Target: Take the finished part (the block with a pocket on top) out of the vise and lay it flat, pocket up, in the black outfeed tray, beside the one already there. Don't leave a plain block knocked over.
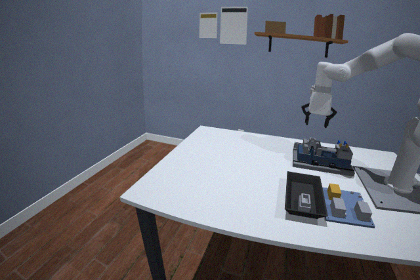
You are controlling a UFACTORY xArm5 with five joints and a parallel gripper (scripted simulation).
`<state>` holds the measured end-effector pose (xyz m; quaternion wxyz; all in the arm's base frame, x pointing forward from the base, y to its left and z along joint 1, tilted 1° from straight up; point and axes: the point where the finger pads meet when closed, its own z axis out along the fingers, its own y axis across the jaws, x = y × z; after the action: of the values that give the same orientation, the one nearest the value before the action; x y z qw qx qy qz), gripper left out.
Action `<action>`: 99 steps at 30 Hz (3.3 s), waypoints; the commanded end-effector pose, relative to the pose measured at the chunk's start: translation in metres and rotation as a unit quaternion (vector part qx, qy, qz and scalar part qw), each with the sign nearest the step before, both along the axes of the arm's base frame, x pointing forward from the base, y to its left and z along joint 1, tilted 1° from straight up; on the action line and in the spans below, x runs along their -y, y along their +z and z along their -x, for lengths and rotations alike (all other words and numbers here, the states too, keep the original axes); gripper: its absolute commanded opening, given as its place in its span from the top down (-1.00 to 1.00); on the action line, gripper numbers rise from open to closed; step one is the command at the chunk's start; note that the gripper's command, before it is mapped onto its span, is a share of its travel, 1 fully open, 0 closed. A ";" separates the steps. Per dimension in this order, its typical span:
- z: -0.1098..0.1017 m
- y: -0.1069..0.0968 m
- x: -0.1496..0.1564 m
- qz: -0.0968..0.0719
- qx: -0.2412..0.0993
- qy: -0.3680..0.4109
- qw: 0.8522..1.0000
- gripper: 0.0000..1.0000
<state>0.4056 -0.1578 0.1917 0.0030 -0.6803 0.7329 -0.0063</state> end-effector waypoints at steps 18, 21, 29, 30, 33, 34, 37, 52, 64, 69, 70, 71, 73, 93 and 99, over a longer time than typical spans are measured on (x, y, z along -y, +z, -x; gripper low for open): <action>0.000 0.002 0.005 -0.001 -0.003 -0.007 1.000 1.00; 0.000 0.002 0.005 -0.001 -0.003 -0.007 1.000 1.00; 0.000 0.002 0.005 -0.001 -0.003 -0.007 1.000 1.00; 0.000 0.002 0.005 -0.001 -0.003 -0.007 1.000 1.00; 0.000 0.002 0.005 -0.001 -0.003 -0.007 1.000 1.00; 0.000 0.002 0.005 -0.001 -0.003 -0.007 1.000 1.00; 0.000 0.002 0.005 -0.001 -0.003 -0.007 1.000 1.00; 0.000 0.002 0.005 -0.001 -0.003 -0.007 1.000 -0.38; 0.000 0.002 0.005 -0.001 -0.003 -0.007 1.000 -0.38; 0.000 0.002 0.005 -0.001 -0.003 -0.007 1.000 -0.38; 0.000 0.002 0.005 -0.001 -0.003 -0.007 1.000 -0.38; 0.000 0.002 0.005 -0.001 -0.003 -0.007 1.000 -0.38; 0.000 0.002 0.005 -0.001 -0.003 -0.007 1.000 -0.38; 0.000 -0.001 0.005 -0.001 -0.003 -0.007 1.000 -0.38; 0.000 -0.007 0.005 -0.001 -0.003 -0.007 1.000 -0.38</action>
<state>0.4043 -0.1627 0.1866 0.0006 -0.6749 0.7379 -0.0013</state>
